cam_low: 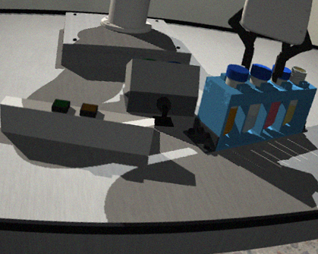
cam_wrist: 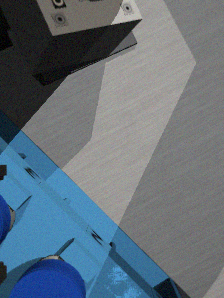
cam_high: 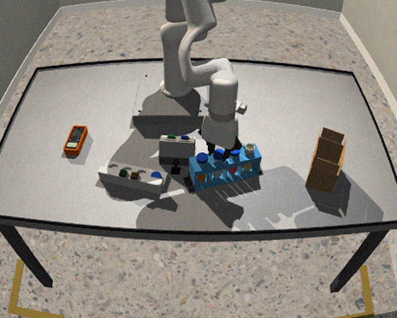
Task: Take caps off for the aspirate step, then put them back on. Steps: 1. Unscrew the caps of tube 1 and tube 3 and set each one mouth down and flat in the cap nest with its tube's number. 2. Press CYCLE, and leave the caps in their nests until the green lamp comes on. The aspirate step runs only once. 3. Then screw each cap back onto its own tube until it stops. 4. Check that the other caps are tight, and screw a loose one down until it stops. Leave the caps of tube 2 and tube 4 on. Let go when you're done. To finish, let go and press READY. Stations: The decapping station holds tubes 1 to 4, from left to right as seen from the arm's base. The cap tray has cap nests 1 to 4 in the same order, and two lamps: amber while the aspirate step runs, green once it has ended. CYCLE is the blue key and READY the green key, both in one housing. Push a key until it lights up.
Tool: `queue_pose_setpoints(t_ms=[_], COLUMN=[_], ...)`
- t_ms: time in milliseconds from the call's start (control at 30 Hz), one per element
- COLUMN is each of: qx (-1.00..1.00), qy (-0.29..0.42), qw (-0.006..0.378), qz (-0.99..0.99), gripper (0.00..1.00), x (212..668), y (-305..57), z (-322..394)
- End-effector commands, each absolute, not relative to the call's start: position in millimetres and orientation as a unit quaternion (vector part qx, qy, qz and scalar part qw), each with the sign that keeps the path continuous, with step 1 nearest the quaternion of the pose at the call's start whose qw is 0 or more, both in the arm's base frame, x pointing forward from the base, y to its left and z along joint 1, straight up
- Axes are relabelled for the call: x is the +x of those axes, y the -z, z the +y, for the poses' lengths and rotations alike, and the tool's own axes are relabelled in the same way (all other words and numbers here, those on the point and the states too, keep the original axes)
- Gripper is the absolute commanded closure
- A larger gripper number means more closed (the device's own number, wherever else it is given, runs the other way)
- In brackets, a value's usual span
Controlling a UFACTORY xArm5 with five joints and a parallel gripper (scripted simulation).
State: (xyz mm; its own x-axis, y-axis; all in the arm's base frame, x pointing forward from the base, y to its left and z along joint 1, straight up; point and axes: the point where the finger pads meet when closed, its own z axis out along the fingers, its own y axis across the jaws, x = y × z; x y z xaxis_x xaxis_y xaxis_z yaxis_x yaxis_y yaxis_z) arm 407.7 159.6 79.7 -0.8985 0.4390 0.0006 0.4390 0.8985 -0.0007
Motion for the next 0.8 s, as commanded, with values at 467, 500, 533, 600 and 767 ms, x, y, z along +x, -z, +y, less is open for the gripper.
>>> queue_pose_setpoints(t_ms=[467, 500, 533, 600, 767], qx=[-0.532, -0.549, -0.566, -0.583, -0.671], qy=[0.002, 0.002, 0.002, 0.002, 0.002], qw=[-0.001, -0.001, -0.001, -0.001, -0.001], qz=[-0.847, -0.836, -0.824, -0.813, -0.742], gripper=[0.54, 0.54, 0.54, 0.54, 0.54], x=[409.4, 409.4, 409.4, 409.4, 409.4], y=[-81.8, -81.8, -81.8, -81.8, -81.8], z=[160.1, 160.1, 160.1, 160.1, 160.1])
